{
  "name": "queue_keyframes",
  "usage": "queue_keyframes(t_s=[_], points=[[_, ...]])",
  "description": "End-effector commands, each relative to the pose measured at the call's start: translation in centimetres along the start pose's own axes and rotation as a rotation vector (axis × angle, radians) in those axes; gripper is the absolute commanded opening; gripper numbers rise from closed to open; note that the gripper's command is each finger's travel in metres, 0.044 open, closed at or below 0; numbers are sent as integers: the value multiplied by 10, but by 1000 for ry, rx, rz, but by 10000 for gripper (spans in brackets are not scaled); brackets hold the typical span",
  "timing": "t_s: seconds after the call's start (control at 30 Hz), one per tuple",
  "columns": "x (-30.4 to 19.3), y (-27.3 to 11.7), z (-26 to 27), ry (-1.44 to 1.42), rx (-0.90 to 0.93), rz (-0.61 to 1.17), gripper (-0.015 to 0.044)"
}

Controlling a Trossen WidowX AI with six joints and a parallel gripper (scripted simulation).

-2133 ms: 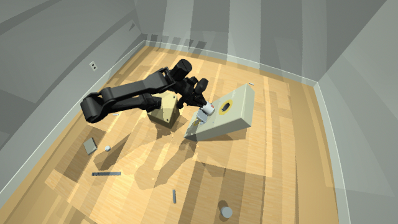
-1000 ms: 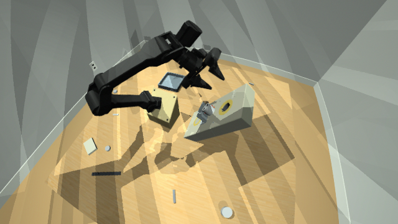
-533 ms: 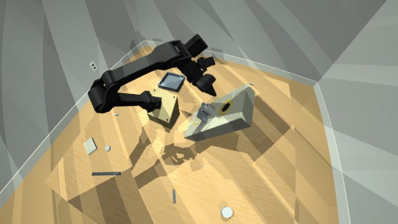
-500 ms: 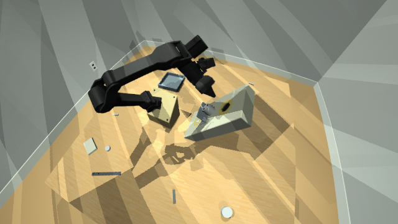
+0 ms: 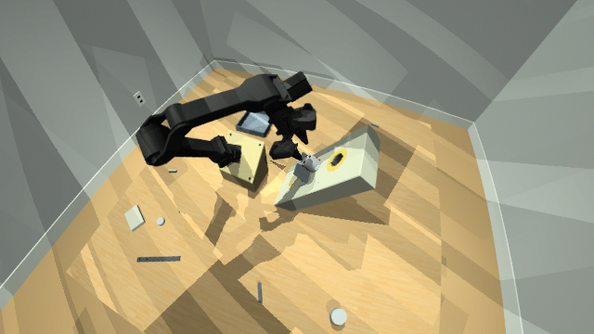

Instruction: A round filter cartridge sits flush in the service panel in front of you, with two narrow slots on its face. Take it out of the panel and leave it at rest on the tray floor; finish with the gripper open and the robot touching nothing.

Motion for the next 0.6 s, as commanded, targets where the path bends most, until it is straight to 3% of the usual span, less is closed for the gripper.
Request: queue_keyframes(t_s=[0.0,0.57], points=[[-2,3,1,34,1,12,305],[-1,31,1,35,2,12,305]])
Point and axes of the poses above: the point midway between the two fingers, 35 mm back from their tips, its own y axis out along the fingers, its own z axis across the jaws, x = y × z, the point moved 9 cm from there along -y, back along the fingers, and after that the axes turned 2 degrees about y, right-handed, at the moved point
